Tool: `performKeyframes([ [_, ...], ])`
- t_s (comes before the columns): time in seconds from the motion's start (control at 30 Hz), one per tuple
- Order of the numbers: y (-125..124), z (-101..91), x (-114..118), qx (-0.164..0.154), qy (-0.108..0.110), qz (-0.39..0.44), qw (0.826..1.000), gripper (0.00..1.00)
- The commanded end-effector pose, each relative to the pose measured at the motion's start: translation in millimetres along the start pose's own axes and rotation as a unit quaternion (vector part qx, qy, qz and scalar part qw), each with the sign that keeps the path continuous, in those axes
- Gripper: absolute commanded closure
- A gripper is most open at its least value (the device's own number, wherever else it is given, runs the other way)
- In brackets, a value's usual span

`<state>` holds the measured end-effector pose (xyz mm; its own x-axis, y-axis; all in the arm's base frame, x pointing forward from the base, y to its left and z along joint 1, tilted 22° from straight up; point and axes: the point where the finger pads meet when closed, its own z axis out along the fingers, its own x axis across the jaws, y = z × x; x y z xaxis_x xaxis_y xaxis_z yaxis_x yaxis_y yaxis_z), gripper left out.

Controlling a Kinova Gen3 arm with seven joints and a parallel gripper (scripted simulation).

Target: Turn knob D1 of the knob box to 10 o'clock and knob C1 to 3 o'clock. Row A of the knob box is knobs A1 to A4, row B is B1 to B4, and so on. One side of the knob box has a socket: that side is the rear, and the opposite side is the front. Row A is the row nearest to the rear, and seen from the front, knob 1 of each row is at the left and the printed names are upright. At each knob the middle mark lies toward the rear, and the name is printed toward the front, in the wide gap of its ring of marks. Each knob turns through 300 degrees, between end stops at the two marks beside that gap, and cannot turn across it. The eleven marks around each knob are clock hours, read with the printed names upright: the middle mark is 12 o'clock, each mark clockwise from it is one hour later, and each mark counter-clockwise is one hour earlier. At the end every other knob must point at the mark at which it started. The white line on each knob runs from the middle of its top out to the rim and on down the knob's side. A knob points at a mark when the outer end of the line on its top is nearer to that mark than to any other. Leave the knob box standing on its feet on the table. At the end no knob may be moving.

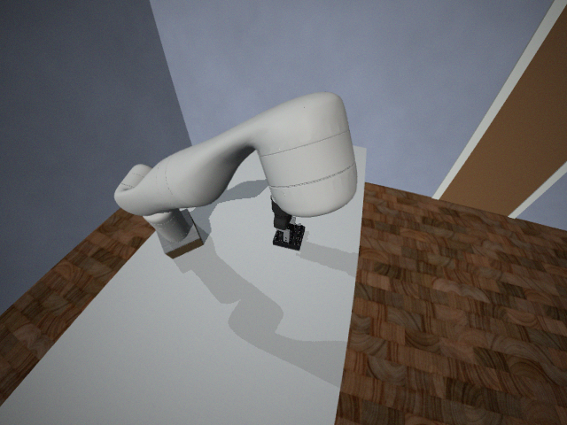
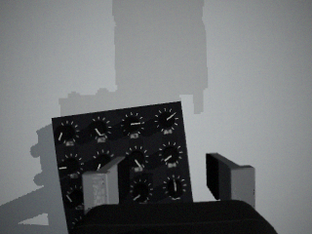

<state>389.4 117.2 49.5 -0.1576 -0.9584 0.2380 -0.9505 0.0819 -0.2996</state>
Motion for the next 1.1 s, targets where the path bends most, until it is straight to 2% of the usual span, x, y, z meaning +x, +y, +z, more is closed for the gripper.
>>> performKeyframes([
  [0.0,1.1,-0.7,-2.2,0.0,-0.001,-0.003,1.0,0.0],
  [1.07,13.9,-4.6,-20.6,0.002,-0.007,-0.051,0.999,0.0],
])
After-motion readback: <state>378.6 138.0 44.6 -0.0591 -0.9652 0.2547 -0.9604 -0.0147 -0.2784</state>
